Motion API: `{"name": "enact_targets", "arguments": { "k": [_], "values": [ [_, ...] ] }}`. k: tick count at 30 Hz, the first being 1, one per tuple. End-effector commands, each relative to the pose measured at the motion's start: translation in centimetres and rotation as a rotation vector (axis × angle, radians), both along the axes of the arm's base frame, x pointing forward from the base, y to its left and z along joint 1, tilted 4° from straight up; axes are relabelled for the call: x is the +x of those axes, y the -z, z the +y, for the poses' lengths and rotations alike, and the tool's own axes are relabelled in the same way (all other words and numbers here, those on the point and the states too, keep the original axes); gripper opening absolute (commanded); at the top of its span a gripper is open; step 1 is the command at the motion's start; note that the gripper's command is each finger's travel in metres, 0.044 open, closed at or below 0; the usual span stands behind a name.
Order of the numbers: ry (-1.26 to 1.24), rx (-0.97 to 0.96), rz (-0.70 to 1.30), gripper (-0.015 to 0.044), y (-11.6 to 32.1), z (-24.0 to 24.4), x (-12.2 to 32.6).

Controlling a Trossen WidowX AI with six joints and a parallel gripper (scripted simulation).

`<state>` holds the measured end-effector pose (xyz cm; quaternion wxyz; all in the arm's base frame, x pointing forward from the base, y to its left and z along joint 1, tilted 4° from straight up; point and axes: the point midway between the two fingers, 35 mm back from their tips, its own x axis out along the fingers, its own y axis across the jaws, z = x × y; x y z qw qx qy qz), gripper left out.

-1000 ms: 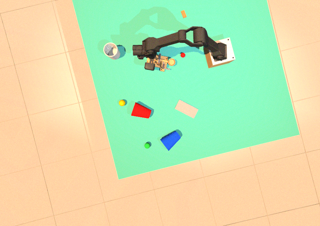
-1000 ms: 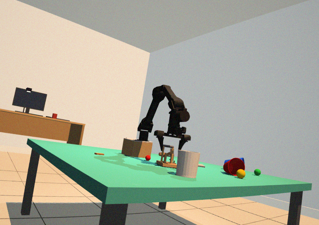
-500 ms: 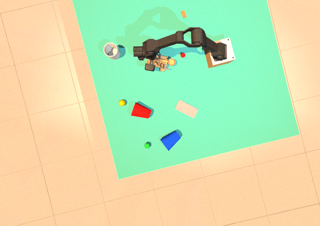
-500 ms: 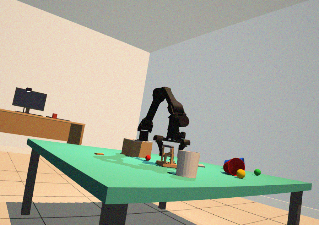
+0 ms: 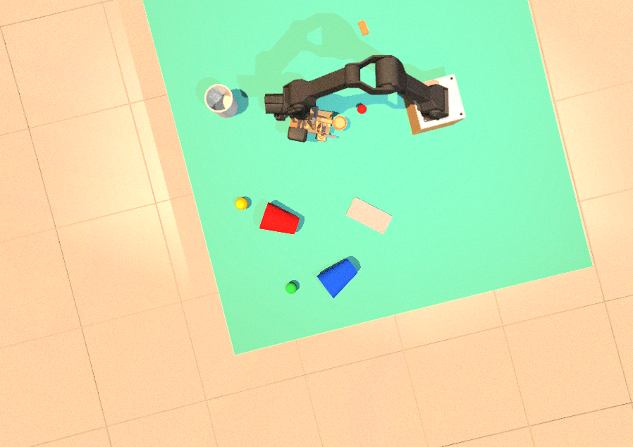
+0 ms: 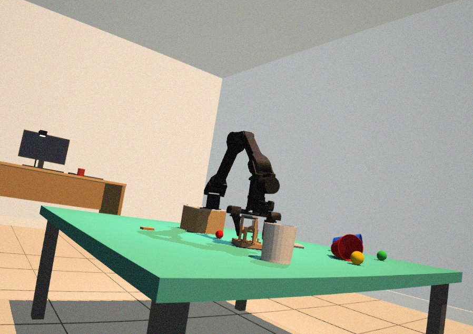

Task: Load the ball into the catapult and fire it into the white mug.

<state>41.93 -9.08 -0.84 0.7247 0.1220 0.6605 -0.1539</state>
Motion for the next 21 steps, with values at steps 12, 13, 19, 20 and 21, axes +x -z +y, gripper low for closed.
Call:
{"name": "enact_targets", "arguments": {
  "k": [12, 13, 19, 20, 21],
  "values": [
    [0.000, 0.000, -0.001, 0.0138, 0.0, 0.0, 0.0],
    [0.000, 0.000, -0.001, 0.0131, 0.0, 0.0, 0.0],
    [0.000, 0.000, -0.001, 0.0032, -2.5, 0.1, -0.1],
    [0.000, 0.001, -0.001, 0.0006, -3.9, 0.2, -0.2],
    [0.000, 0.001, -0.001, 0.0000, -4.7, 0.3, -0.3]
  ]
}}
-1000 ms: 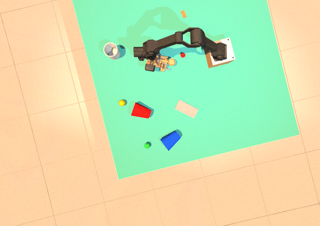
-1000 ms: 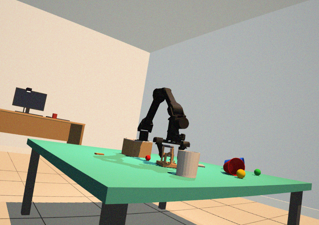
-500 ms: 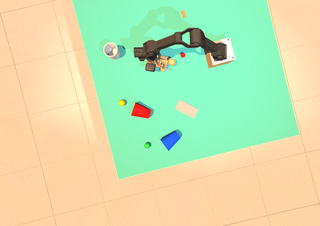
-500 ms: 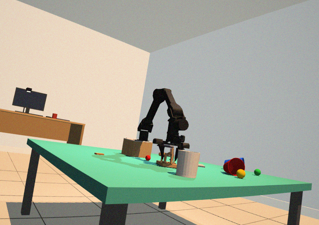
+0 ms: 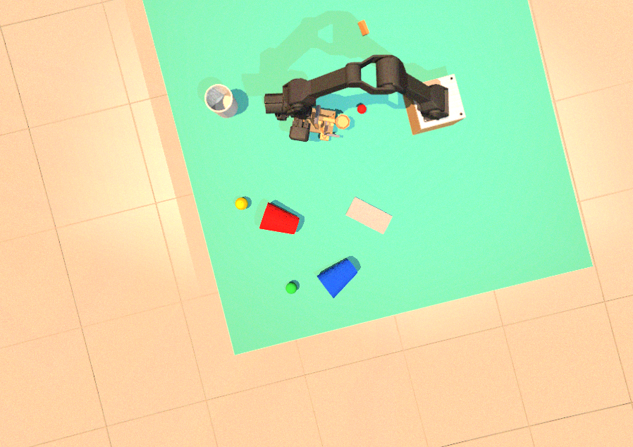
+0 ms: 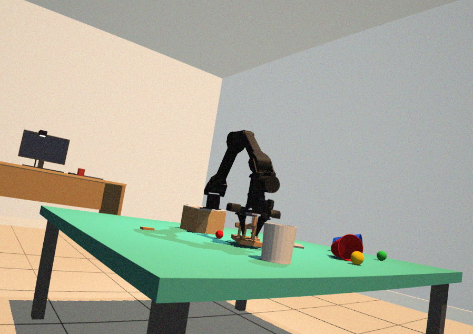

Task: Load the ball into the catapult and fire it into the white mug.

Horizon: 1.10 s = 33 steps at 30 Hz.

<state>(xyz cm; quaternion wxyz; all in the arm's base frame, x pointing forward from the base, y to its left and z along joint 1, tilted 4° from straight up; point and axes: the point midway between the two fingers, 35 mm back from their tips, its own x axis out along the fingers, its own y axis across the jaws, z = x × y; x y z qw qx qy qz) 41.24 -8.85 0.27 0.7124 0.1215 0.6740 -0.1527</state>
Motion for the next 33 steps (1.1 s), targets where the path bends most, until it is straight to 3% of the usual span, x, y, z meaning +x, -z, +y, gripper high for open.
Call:
{"name": "enact_targets", "arguments": {
  "k": [1, 33],
  "values": [
    [0.002, -0.007, -0.036, 0.0000, -3.9, 0.1, 0.3],
    [-0.003, -0.004, -0.031, 0.0000, 0.6, -0.1, 0.7]
  ]
}}
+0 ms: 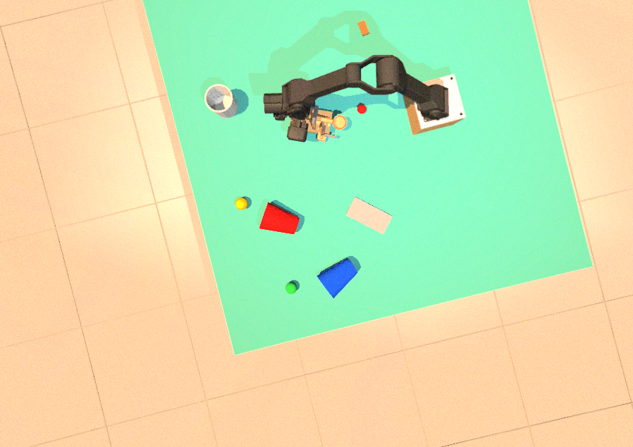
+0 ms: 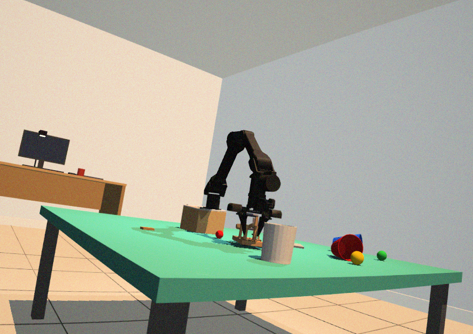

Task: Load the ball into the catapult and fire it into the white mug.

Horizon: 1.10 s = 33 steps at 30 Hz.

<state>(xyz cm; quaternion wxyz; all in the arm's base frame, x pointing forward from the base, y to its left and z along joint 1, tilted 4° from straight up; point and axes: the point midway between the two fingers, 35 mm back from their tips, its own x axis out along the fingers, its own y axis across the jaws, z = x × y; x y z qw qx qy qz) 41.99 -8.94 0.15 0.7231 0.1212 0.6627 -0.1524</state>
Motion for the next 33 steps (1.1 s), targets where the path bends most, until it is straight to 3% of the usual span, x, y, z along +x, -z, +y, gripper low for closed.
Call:
{"name": "enact_targets", "arguments": {
  "k": [1, 11, 27, 33],
  "values": [
    [-0.001, 0.002, 0.000, 0.0000, 0.6, 0.0, 0.0],
    [0.001, 0.000, 0.000, 0.0000, 0.8, 0.0, 0.0],
    [0.001, 0.000, 0.000, 0.0420, -0.3, 0.0, 0.1],
    [0.001, 0.000, -0.001, 0.0440, -8.9, 0.5, -0.8]
  ]
}}
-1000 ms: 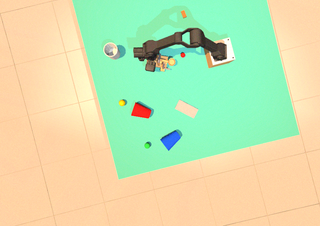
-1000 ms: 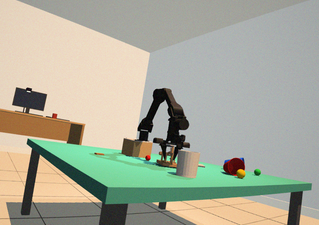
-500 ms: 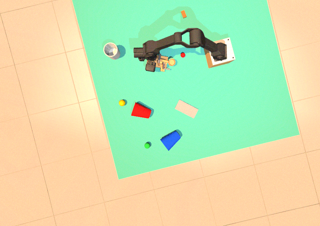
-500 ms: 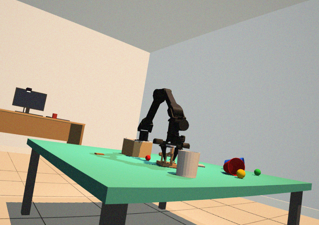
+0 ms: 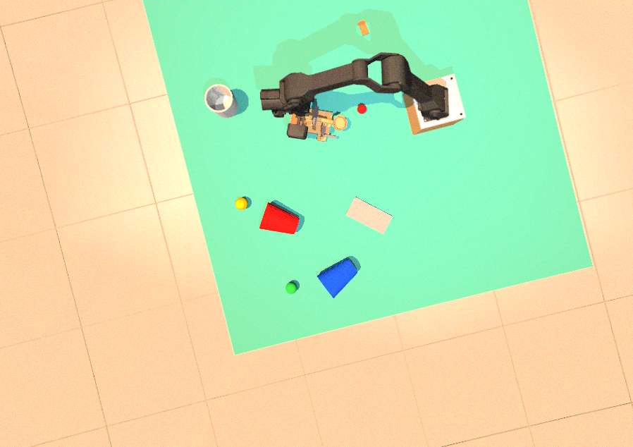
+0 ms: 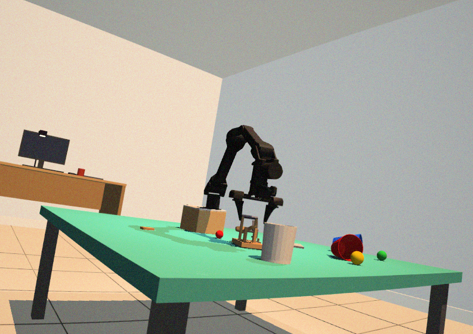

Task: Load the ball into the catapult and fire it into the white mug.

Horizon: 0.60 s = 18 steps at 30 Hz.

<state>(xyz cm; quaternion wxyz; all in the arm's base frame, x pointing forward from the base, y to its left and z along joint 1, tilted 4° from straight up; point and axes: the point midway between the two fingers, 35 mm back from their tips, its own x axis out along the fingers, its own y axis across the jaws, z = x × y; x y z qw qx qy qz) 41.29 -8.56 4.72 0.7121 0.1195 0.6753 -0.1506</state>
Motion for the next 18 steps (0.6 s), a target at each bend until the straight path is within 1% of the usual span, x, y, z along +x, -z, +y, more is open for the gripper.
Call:
{"name": "enact_targets", "arguments": {
  "k": [1, 2, 3, 6, 9, 10, 14, 18],
  "values": [
    [0.005, -0.006, -0.034, 0.0440, -4.6, 0.2, -0.2],
    [0.005, -0.006, -0.034, 0.0440, -4.6, 0.2, -0.2],
    [-0.001, -0.006, -0.033, 0.0440, -2.8, 0.1, 0.2],
    [-0.001, -0.006, -0.033, 0.0440, -2.8, 0.1, 0.2],
    [0.000, -0.004, -0.032, 0.0440, -4.1, 0.2, -0.2],
    [0.000, -0.004, -0.032, 0.0440, -3.8, 0.2, -0.2],
    [0.000, -0.004, -0.032, 0.0440, 0.4, 0.0, 0.1],
    [0.000, -0.004, -0.032, 0.0440, 0.6, -0.1, 0.1]
  ]
}}
